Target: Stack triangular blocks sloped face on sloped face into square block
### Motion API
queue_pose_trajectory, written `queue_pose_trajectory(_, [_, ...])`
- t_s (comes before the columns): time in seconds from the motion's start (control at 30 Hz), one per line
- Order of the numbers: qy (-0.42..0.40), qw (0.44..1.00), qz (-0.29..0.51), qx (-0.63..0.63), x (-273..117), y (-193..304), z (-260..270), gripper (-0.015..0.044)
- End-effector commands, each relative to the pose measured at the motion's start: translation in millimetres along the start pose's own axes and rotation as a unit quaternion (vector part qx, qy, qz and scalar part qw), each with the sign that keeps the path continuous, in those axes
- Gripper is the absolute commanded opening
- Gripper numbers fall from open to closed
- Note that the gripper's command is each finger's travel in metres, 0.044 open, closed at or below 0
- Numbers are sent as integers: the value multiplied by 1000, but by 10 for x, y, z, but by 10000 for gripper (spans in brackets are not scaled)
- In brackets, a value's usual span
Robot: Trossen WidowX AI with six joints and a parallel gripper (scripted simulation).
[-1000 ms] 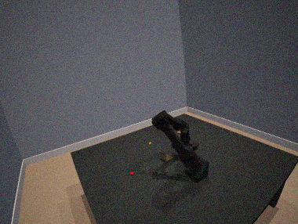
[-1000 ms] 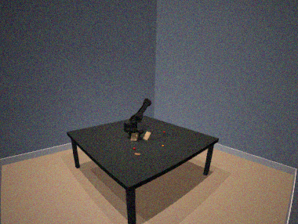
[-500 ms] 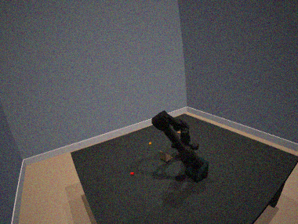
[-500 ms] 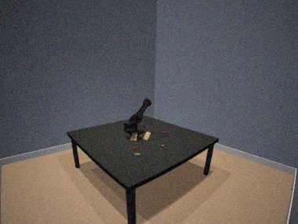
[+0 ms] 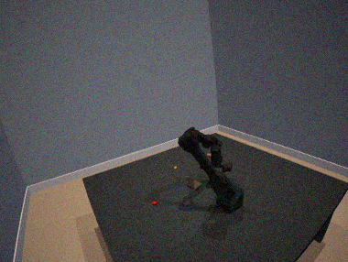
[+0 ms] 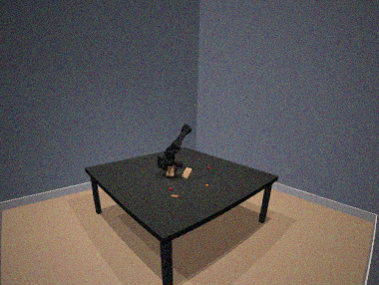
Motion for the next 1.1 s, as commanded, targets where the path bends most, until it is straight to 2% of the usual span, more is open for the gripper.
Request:
queue_pose_trajectory(0.0, [1,1000,-2,3,-14,-4,2,0])
queue_pose_trajectory(0.33, [0,999,-1,37,2,-2,1,0])
queue_pose_trajectory(1.07, [-1,944,-1,331,2,0,-3,0])
Point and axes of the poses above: the point midway between the two fingers, 35 mm back from their tips, its own x axis out along the fingers, its own z axis across the jaws, y = z × x, the point moved 8 cm from there along -x, back along the fingers, and after that the axes turned 13 degrees about x, right-handed, at the moved point
